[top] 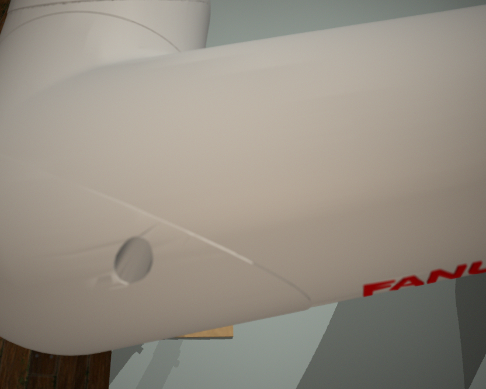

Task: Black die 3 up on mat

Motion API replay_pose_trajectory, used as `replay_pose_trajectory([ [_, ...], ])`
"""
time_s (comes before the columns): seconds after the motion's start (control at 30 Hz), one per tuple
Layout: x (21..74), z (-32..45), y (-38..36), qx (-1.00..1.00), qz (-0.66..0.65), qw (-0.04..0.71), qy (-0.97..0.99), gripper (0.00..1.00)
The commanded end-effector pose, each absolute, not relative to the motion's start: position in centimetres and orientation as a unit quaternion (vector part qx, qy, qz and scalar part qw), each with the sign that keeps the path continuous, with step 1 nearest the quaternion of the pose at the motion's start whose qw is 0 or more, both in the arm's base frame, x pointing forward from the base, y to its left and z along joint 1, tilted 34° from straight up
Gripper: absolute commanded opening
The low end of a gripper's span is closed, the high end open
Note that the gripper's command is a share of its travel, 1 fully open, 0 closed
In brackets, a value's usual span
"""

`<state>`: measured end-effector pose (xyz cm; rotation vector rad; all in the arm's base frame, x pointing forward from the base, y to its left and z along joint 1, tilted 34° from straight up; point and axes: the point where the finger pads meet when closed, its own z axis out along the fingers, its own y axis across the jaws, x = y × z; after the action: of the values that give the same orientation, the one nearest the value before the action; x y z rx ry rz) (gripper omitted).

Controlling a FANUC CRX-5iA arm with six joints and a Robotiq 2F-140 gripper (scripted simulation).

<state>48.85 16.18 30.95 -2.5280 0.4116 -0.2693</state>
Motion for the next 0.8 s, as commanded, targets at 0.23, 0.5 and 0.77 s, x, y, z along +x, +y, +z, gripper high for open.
replay_pose_trajectory([
  [0.23, 48.87, 30.95, 16.19, -0.894, -0.045, 0.29, 0.339, 1.0],
  [0.5, 48.87, 30.94, 16.2, -0.847, -0.011, 0.293, 0.443, 1.0],
  [0.77, 48.87, 30.94, 16.2, -0.807, 0.015, 0.293, 0.513, 1.0],
])
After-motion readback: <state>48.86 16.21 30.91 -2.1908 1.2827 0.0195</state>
